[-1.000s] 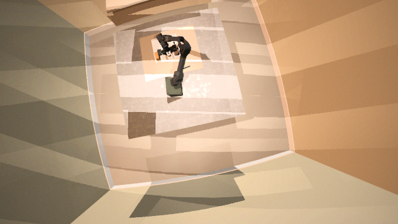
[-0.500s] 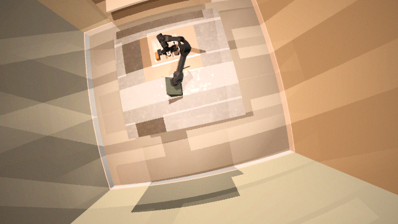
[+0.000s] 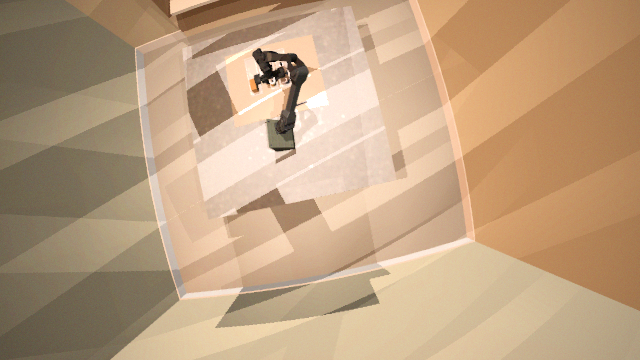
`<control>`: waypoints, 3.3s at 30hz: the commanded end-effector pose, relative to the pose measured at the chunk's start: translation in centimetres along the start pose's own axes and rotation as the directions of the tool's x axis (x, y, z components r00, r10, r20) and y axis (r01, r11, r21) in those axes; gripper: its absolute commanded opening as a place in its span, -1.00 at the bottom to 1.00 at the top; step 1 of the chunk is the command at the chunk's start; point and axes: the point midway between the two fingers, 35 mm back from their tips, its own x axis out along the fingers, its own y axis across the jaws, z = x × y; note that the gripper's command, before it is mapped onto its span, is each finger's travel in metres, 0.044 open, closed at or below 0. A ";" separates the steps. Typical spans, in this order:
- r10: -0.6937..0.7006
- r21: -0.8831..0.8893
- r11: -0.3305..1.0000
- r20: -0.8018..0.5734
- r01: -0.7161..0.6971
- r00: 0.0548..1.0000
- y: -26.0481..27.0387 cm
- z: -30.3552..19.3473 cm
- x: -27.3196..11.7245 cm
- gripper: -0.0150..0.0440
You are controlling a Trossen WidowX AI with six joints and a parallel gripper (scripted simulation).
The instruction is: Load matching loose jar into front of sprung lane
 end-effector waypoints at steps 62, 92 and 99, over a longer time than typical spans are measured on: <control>-0.003 0.009 1.000 0.020 0.002 1.000 -0.1 1.0 1.1 -0.49; -0.003 0.009 1.000 0.020 0.003 1.000 -0.1 0.8 2.2 -0.49; -0.003 0.009 1.000 0.020 0.003 1.000 -0.1 0.8 2.4 -0.49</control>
